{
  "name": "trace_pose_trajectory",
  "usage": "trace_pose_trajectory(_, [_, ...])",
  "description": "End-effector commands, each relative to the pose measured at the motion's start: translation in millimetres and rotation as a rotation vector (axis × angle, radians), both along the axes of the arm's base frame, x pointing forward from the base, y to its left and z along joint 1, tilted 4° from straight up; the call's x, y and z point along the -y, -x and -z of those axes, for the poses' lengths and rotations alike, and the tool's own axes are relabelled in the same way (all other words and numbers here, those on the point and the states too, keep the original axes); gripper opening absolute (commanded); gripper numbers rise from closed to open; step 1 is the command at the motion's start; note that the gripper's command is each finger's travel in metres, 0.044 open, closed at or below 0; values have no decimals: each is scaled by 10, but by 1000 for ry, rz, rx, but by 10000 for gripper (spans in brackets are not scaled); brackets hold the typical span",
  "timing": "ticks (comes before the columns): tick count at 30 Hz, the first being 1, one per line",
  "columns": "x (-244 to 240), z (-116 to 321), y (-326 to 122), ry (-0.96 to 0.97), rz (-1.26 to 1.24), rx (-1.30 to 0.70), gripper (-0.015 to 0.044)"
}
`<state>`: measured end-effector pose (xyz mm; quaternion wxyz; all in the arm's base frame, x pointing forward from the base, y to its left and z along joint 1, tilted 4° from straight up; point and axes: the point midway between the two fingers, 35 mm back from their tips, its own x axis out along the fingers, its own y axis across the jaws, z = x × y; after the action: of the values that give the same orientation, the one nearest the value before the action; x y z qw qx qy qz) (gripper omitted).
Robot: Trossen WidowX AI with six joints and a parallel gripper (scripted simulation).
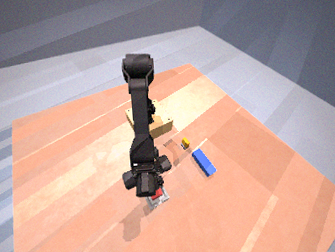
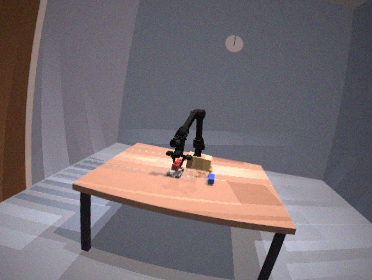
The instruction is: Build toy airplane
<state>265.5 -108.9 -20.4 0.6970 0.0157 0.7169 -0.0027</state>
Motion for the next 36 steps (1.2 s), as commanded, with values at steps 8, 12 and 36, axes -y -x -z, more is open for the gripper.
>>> trace_pose_trajectory(8, [7, 184, 10, 3, -6, -3, 197])
trace_pose_trajectory(12, [5, 244, 16, 3, -6, -3, 197])
trace_pose_trajectory(36, [-3, 236, 19, -1, 0, -3, 295])
